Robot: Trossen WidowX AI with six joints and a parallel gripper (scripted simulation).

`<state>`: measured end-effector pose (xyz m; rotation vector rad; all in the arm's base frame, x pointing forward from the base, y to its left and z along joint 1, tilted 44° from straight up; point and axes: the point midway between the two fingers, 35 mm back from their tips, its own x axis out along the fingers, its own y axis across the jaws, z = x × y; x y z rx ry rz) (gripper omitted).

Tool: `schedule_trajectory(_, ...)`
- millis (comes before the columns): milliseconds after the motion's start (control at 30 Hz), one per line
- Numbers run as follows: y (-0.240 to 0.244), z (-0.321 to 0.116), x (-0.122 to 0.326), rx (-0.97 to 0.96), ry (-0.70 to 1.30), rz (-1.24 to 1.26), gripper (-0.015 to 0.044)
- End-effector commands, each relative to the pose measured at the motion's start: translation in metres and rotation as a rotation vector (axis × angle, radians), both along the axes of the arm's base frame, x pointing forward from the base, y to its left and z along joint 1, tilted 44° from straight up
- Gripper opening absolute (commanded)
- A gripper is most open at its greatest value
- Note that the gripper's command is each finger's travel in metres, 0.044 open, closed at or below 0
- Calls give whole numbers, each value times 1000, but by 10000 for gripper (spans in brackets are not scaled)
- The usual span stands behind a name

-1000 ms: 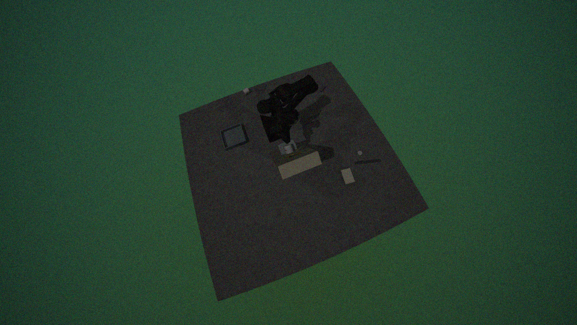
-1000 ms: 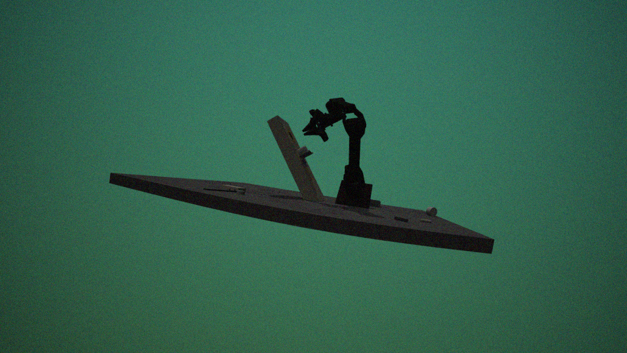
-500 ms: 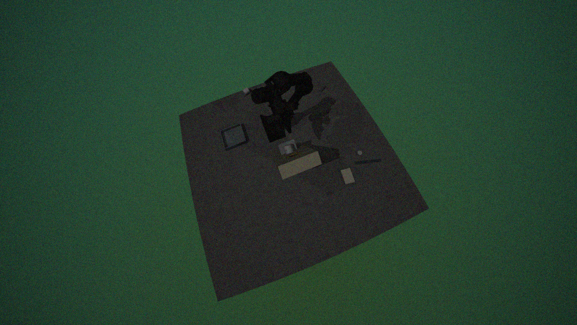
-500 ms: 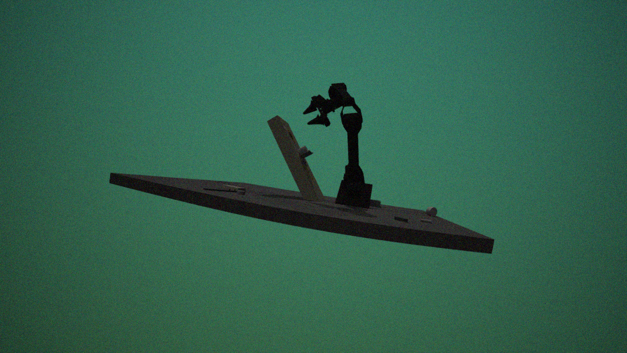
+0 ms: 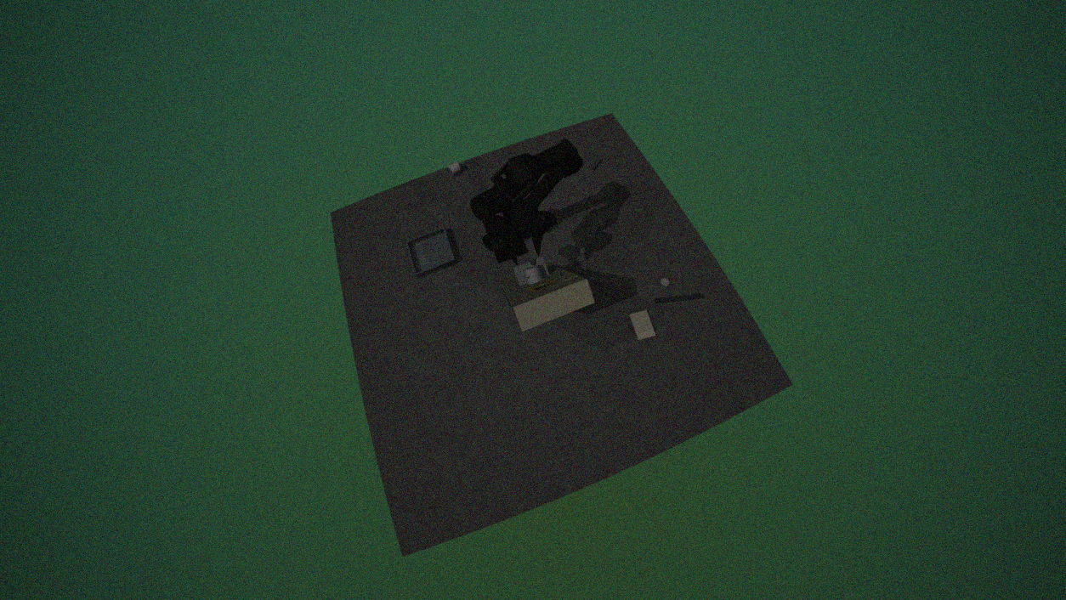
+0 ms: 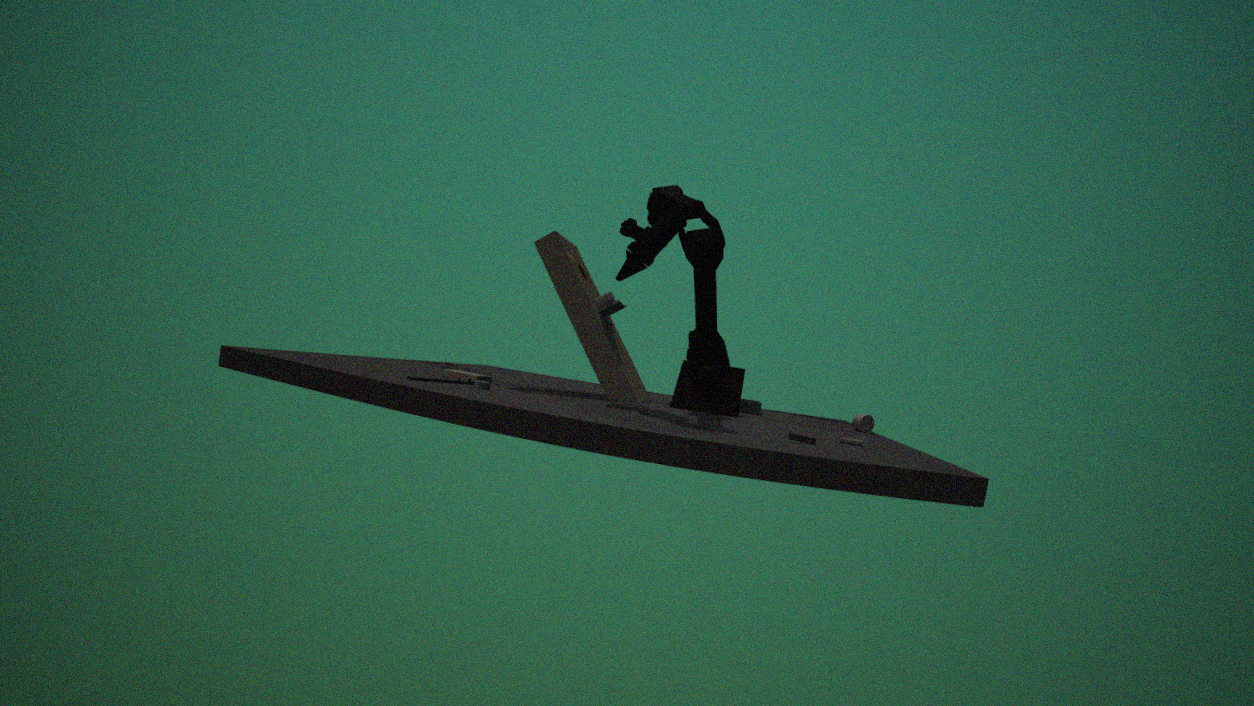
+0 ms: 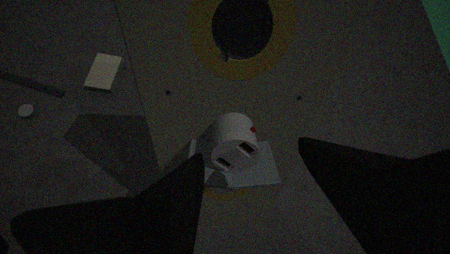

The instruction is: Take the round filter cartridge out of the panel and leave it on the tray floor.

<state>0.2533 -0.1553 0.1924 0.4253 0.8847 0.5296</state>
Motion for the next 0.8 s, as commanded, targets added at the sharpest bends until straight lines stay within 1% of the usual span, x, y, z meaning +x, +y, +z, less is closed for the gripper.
schedule_trajectory(0, 13, -10, -11, 70, 150, -59, 305)
schedule_trajectory(767, 33, -31, 5, 104, 174, -55, 305)
